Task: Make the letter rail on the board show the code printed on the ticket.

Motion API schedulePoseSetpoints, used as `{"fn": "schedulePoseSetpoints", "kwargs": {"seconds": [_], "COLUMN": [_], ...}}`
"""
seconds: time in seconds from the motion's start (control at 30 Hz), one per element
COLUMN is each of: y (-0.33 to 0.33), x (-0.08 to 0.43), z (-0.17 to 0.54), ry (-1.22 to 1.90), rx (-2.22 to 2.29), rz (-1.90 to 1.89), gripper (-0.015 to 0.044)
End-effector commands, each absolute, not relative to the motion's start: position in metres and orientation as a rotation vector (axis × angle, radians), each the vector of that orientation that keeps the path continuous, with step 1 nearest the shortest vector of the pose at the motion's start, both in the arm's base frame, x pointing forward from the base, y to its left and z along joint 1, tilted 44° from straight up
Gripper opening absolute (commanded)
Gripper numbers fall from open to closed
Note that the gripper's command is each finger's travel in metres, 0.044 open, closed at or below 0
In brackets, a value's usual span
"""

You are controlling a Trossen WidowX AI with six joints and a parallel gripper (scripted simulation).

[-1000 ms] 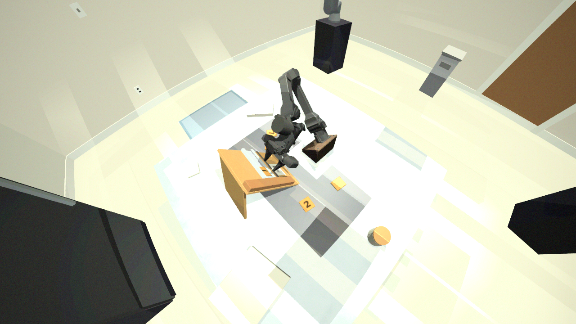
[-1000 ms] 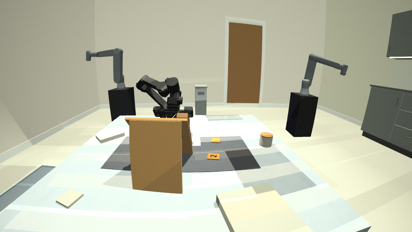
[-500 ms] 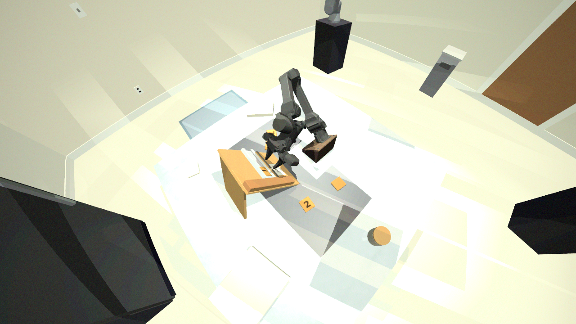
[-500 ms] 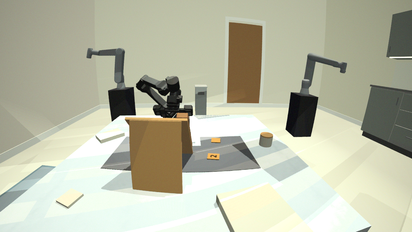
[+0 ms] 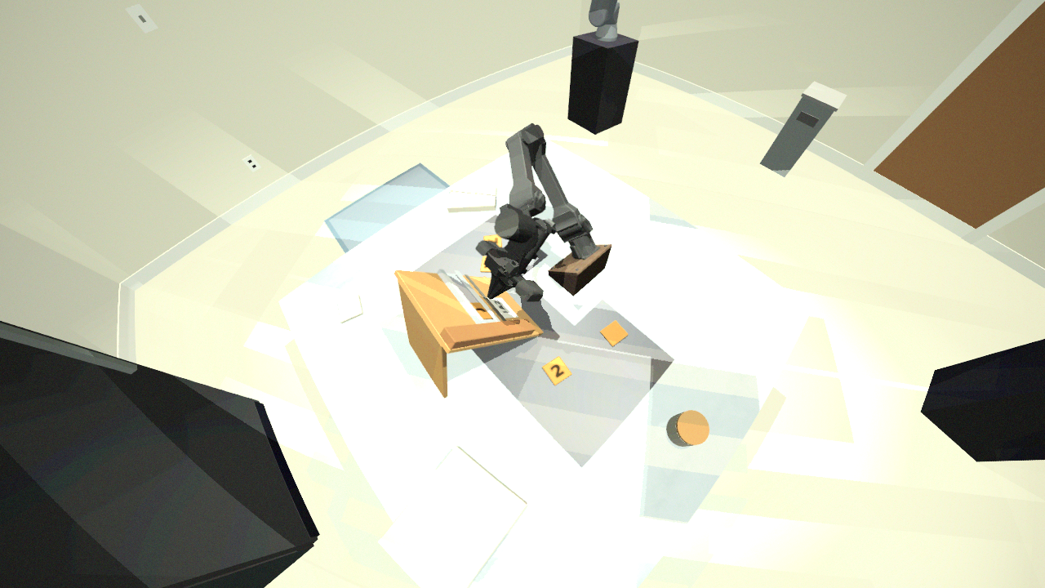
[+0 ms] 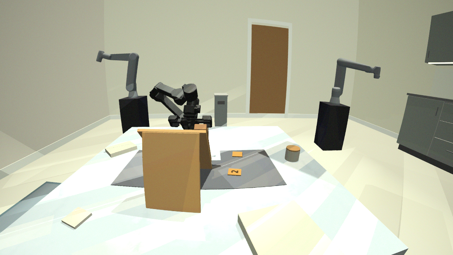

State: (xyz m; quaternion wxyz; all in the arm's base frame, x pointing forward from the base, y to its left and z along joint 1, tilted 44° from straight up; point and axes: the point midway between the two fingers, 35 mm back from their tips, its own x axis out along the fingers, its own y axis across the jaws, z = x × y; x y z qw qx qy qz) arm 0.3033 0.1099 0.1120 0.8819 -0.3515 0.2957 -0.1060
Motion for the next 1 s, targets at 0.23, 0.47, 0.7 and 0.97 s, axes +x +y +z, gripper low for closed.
{"fn": "schedulePoseSetpoints", "kwargs": {"seconds": [0.23,0.47,0.7,0.97], "y": [0.111,0.103,0.088,0.086], "x": [0.317,0.331,0.333,0.332], "z": [0.113,0.122,0.141,0.144], "ry": [0.765,1.01,1.247,1.269], "rx": [-0.697,-0.663,-0.643,-0.641], "rz": [-0.249,-0.34,-0.475,-0.49], "gripper": [0.0,0.0,0.0,0.0]}}
